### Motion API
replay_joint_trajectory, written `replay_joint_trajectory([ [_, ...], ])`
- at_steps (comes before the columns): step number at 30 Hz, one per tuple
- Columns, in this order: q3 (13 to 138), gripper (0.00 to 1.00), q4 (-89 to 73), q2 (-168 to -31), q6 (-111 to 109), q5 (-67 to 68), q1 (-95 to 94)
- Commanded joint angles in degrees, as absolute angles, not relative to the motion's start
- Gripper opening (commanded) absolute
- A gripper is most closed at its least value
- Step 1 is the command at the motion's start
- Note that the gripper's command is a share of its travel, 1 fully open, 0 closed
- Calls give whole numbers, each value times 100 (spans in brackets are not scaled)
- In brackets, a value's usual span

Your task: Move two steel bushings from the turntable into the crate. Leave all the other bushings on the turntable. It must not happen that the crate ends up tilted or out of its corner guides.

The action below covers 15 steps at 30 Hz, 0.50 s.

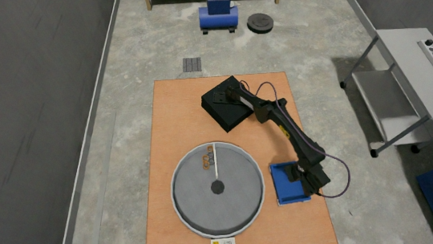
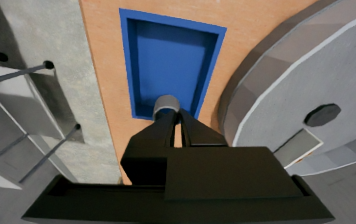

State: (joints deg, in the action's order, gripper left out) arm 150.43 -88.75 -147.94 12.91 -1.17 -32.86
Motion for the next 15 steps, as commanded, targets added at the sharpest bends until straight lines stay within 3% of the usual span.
replay_joint_trajectory([
  [1, 15261, 0, -8903, -14800, 1331, -38, -3336],
  [15, 15259, 0, -8884, -14809, 1396, -35, -3406],
])
